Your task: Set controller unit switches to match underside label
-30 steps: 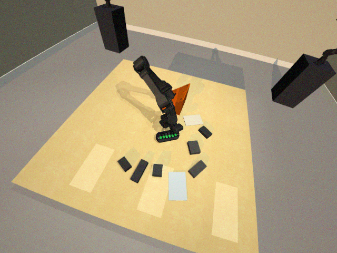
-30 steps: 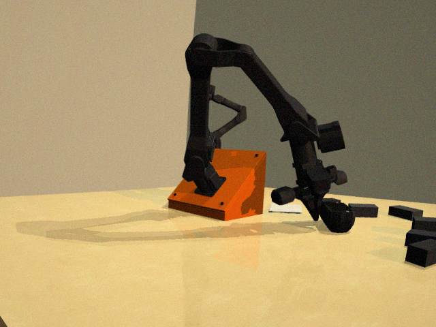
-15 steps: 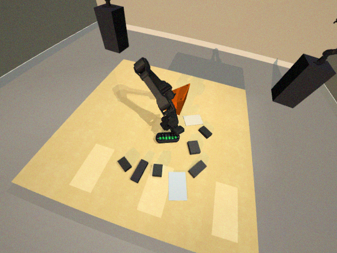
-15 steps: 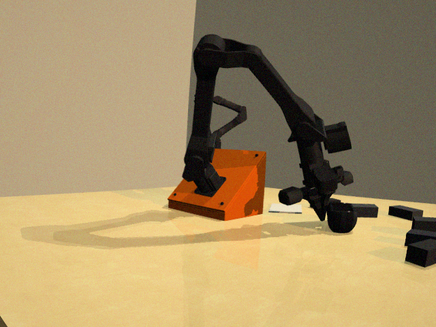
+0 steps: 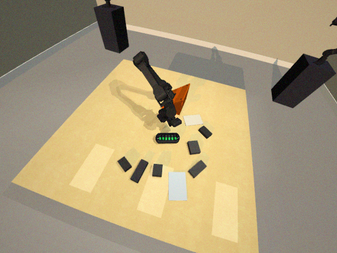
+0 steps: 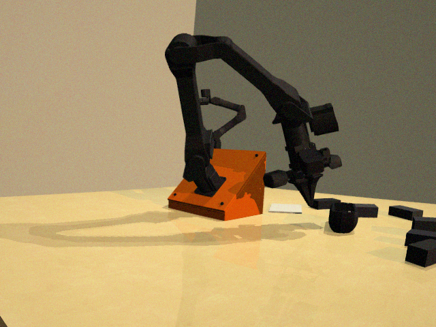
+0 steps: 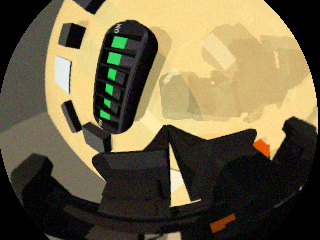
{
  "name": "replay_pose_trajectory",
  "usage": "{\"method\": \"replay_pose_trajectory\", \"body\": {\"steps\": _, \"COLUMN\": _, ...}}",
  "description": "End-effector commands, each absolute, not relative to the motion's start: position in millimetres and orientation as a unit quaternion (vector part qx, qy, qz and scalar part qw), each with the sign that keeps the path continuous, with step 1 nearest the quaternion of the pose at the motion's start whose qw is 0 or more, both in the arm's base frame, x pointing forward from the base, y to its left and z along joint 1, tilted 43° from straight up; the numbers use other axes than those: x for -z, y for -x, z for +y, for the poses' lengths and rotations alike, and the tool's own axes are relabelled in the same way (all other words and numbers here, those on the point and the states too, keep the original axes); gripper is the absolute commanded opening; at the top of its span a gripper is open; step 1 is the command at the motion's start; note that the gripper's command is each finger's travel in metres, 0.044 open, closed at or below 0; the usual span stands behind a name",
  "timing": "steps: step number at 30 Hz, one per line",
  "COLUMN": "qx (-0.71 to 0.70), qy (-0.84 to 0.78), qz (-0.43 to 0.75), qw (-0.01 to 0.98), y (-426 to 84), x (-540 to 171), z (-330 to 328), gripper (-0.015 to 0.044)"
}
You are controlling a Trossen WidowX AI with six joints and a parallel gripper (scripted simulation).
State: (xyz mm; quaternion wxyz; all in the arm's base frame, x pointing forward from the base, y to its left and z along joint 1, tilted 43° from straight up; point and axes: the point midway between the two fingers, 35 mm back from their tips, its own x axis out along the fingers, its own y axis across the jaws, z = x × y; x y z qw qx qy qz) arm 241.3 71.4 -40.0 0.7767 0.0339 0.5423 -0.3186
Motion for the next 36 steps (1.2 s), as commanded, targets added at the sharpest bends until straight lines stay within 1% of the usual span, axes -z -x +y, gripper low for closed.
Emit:
{"method": "replay_pose_trajectory", "body": {"steps": 1, "qx": 0.318, "qy": -0.037, "qz": 0.542, "qw": 0.777, "y": -222.1, "x": 17.3, "z": 67.5, "gripper": 0.0}}
{"method": "replay_pose_trajectory", "body": {"steps": 8, "qx": 0.323, "qy": -0.038, "qz": 0.541, "qw": 0.775, "y": -224.8, "x": 14.9, "z": 68.6, "gripper": 0.0}}
{"method": "replay_pose_trajectory", "body": {"steps": 24, "qx": 0.435, "qy": -0.043, "qz": 0.522, "qw": 0.732, "y": -313.7, "x": 2.4, "z": 94.3, "gripper": 0.0}}
{"method": "replay_pose_trajectory", "body": {"steps": 36, "qx": 0.509, "qy": -0.039, "qz": 0.501, "qw": 0.699, "y": -369.8, "x": 8.7, "z": 94.2, "gripper": 0.0}}
